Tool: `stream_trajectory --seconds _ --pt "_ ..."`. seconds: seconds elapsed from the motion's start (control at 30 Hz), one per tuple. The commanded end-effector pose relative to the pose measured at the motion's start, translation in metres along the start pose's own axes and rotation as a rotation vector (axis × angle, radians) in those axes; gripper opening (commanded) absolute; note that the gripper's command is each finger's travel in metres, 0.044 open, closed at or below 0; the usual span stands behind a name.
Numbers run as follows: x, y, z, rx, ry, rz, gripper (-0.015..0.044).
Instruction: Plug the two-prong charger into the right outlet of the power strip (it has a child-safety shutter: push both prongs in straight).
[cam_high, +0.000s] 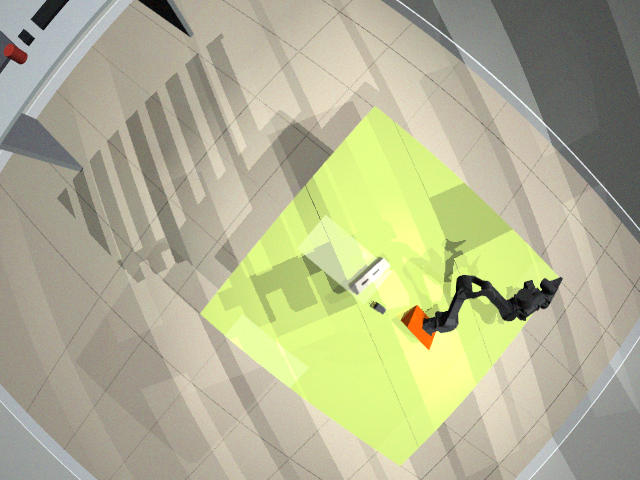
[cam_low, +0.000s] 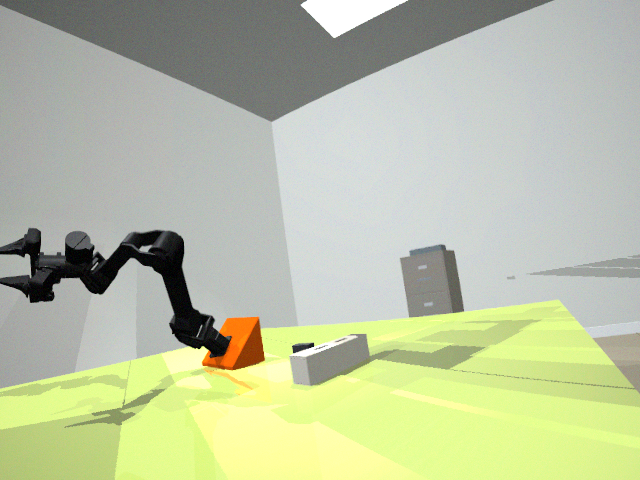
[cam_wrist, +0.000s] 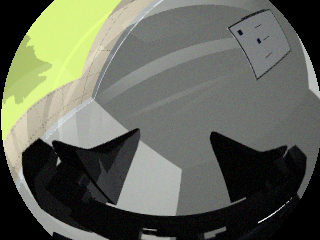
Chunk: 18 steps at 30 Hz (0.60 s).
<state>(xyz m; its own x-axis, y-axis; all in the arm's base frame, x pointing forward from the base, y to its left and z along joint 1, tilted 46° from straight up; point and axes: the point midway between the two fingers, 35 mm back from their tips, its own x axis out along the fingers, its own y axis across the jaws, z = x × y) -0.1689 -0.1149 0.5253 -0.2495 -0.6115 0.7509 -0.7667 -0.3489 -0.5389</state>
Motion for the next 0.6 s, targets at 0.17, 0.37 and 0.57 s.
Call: stream_trajectory --seconds 0.17,0.37,0.57 --pt "0.003 0.006 0.002 0.058 -0.002 0.009 0.0440" --pt "0.010 0.017 0.009 0.167 -0.011 0.023 0.0440" --pt "0.017 0.024 0.019 0.272 -0.029 0.033 0.0440"
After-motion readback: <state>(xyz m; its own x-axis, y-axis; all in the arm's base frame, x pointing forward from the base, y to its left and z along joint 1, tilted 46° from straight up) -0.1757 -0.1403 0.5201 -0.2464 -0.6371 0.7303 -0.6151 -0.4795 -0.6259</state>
